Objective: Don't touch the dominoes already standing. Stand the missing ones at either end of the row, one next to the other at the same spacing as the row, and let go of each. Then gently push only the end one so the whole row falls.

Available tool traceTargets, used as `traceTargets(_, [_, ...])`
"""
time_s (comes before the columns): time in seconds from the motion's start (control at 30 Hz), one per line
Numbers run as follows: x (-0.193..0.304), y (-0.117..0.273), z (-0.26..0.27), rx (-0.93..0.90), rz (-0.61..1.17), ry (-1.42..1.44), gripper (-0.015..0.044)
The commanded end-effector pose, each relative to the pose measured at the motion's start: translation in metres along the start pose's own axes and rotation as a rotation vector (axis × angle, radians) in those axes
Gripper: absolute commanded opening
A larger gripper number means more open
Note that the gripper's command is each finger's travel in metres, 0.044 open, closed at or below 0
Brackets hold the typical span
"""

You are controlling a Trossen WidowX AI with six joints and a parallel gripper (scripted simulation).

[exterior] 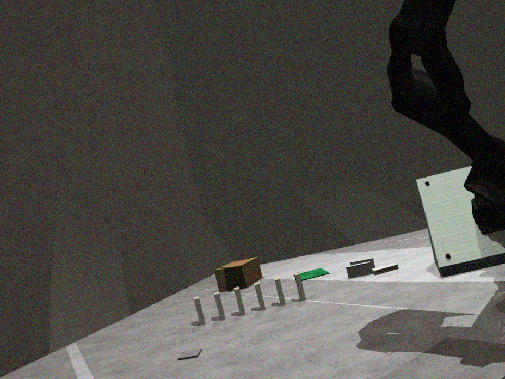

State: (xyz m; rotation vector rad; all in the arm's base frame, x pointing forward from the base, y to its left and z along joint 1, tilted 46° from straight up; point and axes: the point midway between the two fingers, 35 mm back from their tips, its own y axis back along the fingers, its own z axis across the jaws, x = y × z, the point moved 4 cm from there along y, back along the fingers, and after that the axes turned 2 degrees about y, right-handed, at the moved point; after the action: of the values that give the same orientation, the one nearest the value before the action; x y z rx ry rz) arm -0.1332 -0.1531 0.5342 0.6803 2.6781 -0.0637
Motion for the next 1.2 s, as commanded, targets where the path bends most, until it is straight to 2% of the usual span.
traceTargets(0.0, [0.000, -0.002, 0.001, -0.007, -0.003, -0.011, 0.0426])
traceTargets(0.03, [0.001, -0.008, 0.005, -0.027, -0.012, -0.043, 0.0440])
traceTargets(0.3, [-0.011, -0.089, 0.076, -0.380, -0.080, -0.505, 0.0440])
traceTargets(0.4, [-0.027, -0.103, 0.103, -0.490, -0.097, -0.567, 0.0440])
traceTargets(0.67, [-0.049, -0.133, 0.166, -0.745, -0.011, -0.809, 0.0440])
traceTargets(0.93, [-0.095, -0.139, 0.280, -1.140, 0.268, -1.074, 0.0440])
traceTargets(1.17, [-0.126, -0.112, 0.388, -1.366, 0.718, -1.182, 0.0440])
